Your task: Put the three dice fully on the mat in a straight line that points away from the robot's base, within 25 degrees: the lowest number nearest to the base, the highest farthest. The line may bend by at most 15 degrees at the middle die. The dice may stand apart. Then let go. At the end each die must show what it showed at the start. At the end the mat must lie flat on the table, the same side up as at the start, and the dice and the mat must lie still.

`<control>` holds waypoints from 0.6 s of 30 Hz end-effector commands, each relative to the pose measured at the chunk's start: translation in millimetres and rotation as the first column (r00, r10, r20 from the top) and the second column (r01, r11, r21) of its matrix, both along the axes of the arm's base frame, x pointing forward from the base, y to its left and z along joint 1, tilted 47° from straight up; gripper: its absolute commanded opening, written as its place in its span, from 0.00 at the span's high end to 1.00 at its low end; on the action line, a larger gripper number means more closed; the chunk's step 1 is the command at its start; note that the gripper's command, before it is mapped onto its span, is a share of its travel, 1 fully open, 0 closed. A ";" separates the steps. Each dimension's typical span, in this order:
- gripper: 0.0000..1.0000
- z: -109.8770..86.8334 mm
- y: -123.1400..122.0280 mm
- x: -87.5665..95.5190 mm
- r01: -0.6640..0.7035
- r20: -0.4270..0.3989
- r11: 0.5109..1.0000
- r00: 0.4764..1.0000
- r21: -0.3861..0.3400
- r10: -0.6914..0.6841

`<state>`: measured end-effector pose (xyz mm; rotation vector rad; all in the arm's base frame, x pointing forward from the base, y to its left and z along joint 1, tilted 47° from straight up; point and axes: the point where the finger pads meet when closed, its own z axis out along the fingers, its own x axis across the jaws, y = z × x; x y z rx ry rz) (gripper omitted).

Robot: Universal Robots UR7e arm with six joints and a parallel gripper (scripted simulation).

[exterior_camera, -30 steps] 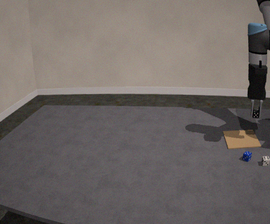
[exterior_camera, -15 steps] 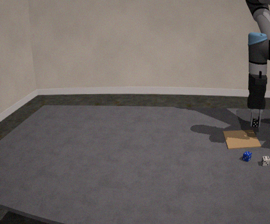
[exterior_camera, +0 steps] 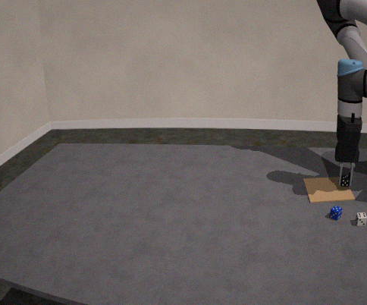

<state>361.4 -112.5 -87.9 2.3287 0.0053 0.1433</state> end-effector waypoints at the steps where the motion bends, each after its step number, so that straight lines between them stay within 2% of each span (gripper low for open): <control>1: 0.51 -5.8 -7.5 3.7 -0.005 0.007 1.000 1.000 -0.001 0.005; 18: 0.51 -6.6 -7.9 2.9 -0.006 0.006 1.000 1.000 -0.002 0.006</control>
